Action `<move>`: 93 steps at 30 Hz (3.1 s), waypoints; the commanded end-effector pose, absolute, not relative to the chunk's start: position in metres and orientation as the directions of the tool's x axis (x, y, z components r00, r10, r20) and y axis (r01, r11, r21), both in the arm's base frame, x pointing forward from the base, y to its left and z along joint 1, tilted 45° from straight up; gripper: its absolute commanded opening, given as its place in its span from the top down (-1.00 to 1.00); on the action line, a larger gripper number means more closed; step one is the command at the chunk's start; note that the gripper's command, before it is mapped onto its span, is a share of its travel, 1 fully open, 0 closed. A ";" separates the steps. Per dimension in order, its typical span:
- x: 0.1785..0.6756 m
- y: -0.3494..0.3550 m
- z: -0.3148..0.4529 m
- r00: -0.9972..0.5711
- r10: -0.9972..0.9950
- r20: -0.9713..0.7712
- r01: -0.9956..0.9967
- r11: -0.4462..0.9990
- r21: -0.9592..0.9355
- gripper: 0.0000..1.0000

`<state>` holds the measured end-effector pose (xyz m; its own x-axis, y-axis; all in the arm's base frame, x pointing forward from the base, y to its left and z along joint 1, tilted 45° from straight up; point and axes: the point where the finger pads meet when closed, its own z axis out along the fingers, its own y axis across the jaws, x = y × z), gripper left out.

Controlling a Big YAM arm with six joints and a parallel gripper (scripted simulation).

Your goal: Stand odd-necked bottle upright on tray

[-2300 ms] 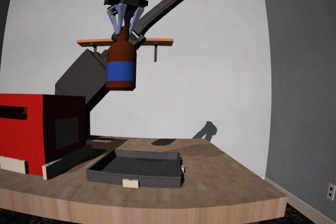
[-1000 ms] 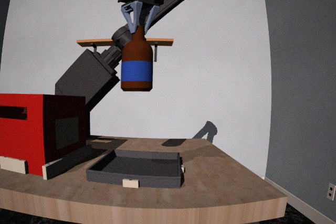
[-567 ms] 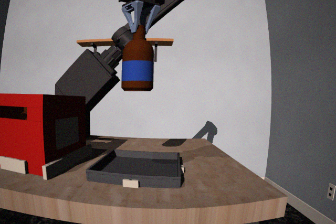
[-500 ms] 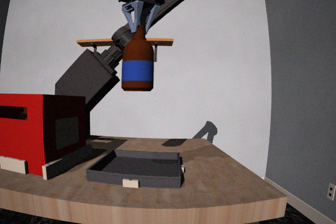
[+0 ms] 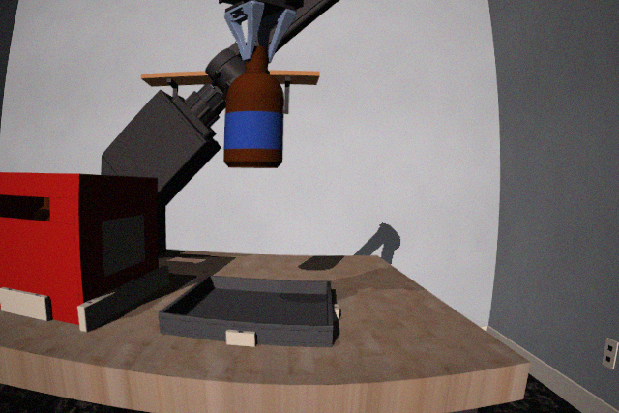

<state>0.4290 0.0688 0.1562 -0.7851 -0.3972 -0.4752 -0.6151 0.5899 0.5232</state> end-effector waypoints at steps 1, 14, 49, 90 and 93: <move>0.441 0.070 0.188 -0.754 -0.400 -0.520 -0.646 0.594 0.480 1.00; 0.441 0.070 0.188 -0.754 -0.400 -0.520 -0.646 0.594 0.480 1.00; 0.441 0.070 0.188 -0.754 -0.400 -0.520 -0.646 0.594 0.480 1.00; 0.439 0.075 0.192 -0.756 -0.398 -0.520 -0.644 0.595 0.481 1.00; 0.439 0.075 0.193 -0.755 -0.400 -0.520 -0.646 0.594 0.480 1.00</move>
